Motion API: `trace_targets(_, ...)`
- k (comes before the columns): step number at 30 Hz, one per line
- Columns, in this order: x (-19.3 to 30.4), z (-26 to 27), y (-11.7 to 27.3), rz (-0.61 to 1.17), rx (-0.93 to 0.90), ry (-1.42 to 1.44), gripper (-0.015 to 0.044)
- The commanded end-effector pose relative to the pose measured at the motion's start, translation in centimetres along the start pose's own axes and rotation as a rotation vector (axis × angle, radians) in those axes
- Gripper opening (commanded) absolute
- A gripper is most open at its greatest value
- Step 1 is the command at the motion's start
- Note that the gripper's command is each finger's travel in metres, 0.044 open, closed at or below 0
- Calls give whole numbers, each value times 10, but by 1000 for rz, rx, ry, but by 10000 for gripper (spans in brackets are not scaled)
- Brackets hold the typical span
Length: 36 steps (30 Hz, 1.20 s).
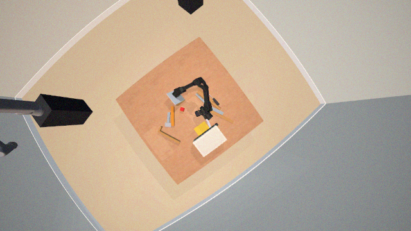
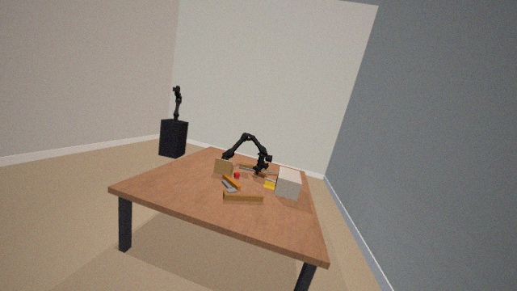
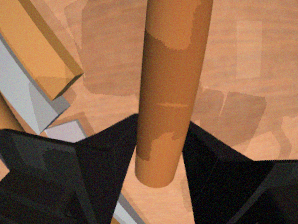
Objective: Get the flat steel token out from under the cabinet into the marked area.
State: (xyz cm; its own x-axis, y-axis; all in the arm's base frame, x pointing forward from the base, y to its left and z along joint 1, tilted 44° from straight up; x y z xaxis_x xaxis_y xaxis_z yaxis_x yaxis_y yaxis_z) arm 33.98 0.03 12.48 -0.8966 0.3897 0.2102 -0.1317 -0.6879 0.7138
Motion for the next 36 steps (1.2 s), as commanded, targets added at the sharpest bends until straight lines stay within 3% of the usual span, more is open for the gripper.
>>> trace_targets(1, -6, 1, 0, -4, -1, 8, 0)
trace_targets(36, -42, 4, 1, -5, -1, 9, 0)
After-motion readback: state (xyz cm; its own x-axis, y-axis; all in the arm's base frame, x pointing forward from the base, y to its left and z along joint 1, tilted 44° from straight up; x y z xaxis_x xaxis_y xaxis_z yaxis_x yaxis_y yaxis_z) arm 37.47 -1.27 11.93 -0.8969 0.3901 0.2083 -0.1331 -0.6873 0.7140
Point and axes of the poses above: the point midway between the two fingers, 35 mm back from their tips, its own y axis back along the fingers, its own z axis across the jaws, x = y × z, the point moved 8 cm from there along y, back along the fingers, and after that the axes turned 3 degrees about -y, right-handed, at the moved point
